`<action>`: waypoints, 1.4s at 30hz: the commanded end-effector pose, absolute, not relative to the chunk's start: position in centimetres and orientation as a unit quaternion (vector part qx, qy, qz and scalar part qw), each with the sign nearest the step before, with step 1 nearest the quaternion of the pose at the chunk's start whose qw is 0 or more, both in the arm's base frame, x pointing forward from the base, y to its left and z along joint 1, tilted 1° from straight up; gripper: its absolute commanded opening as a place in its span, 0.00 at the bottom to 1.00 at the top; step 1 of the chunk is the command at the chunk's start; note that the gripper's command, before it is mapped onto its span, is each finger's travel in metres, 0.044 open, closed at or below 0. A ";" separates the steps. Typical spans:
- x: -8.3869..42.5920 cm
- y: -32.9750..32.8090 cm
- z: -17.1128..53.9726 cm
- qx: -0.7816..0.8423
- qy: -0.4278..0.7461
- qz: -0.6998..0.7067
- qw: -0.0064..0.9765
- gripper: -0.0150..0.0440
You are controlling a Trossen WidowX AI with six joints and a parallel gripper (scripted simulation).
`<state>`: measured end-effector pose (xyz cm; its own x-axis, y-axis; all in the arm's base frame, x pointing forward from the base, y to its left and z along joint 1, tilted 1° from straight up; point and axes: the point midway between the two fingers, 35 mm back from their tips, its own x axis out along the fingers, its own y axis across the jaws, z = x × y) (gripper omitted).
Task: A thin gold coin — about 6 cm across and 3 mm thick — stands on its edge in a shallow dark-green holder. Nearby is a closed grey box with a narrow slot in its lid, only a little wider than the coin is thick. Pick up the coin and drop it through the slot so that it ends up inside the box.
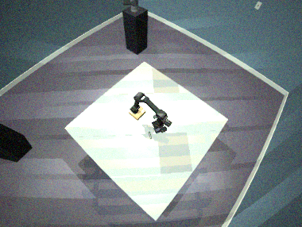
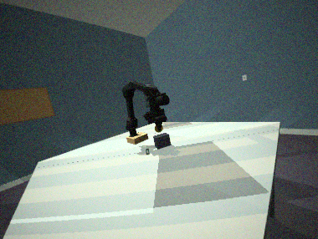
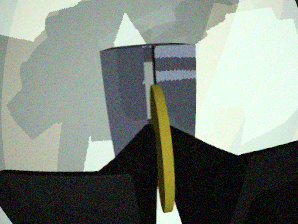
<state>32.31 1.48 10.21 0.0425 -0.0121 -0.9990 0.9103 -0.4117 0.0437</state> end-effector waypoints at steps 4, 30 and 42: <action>32.3 1.4 10.2 0.604 0.373 -0.583 0.395 0.25; 32.4 1.9 10.1 0.605 0.372 -0.584 0.394 0.25; 32.5 1.9 9.5 0.604 0.372 -0.584 0.394 0.25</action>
